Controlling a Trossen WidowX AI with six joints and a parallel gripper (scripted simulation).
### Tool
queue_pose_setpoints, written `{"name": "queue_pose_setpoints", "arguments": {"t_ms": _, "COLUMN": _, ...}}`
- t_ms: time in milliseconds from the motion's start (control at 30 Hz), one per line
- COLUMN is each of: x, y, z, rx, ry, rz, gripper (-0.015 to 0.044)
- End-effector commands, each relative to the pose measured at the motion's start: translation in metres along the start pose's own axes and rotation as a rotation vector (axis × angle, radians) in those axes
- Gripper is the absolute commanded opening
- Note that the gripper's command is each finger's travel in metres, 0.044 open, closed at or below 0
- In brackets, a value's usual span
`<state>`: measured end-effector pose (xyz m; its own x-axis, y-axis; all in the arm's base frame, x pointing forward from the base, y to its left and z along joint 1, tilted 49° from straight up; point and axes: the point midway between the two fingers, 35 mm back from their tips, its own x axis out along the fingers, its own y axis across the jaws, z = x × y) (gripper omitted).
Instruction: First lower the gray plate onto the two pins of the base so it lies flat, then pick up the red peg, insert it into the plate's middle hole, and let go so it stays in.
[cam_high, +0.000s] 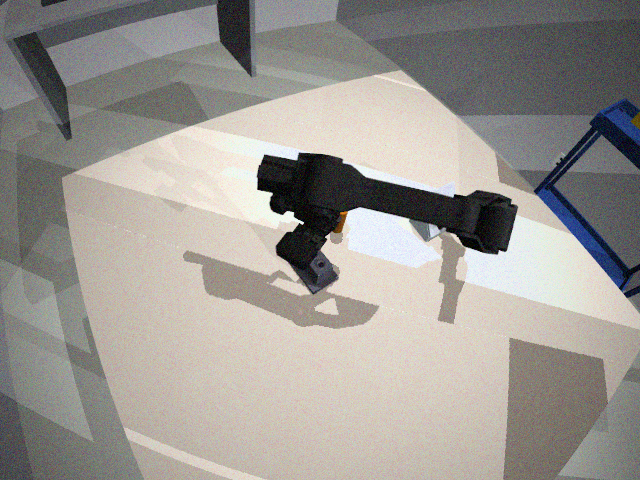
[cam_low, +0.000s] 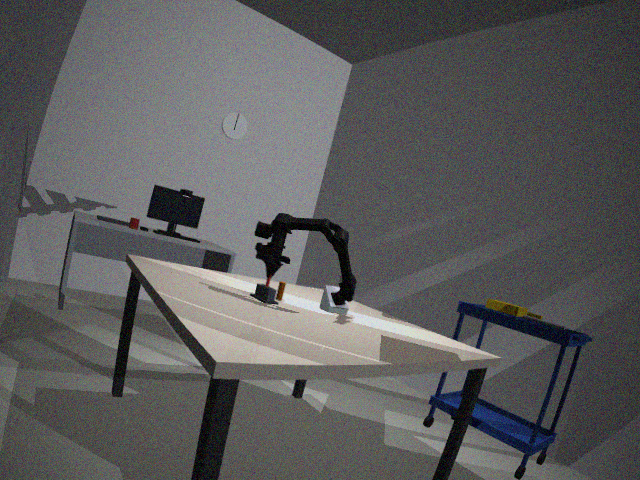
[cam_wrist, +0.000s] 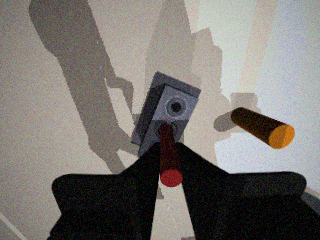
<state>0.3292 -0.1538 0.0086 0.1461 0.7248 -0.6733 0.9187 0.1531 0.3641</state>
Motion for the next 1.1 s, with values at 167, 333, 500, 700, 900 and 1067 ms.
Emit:
{"name": "queue_pose_setpoints", "arguments": {"t_ms": 167, "x": 0.0, "y": 0.0, "z": 0.0, "rx": 0.0, "ry": 0.0, "rz": 0.0, "gripper": 0.015}}
{"name": "queue_pose_setpoints", "arguments": {"t_ms": 333, "x": 0.0, "y": 0.0, "z": 0.0, "rx": 0.0, "ry": 0.0, "rz": 0.0, "gripper": 0.015}}
{"name": "queue_pose_setpoints", "arguments": {"t_ms": 500, "x": -0.003, "y": 0.0, "z": 0.0, "rx": 0.006, "ry": 0.002, "rz": 0.002, "gripper": 0.015}}
{"name": "queue_pose_setpoints", "arguments": {"t_ms": 700, "x": -0.007, "y": -0.001, "z": -0.001, "rx": 0.01, "ry": 0.003, "rz": 0.003, "gripper": 0.015}}
{"name": "queue_pose_setpoints", "arguments": {"t_ms": 900, "x": -0.01, "y": -0.002, "z": -0.001, "rx": 0.01, "ry": 0.003, "rz": 0.003, "gripper": 0.015}}
{"name": "queue_pose_setpoints", "arguments": {"t_ms": 1067, "x": -0.012, "y": -0.002, "z": -0.002, "rx": 0.01, "ry": 0.003, "rz": 0.003, "gripper": 0.015}}
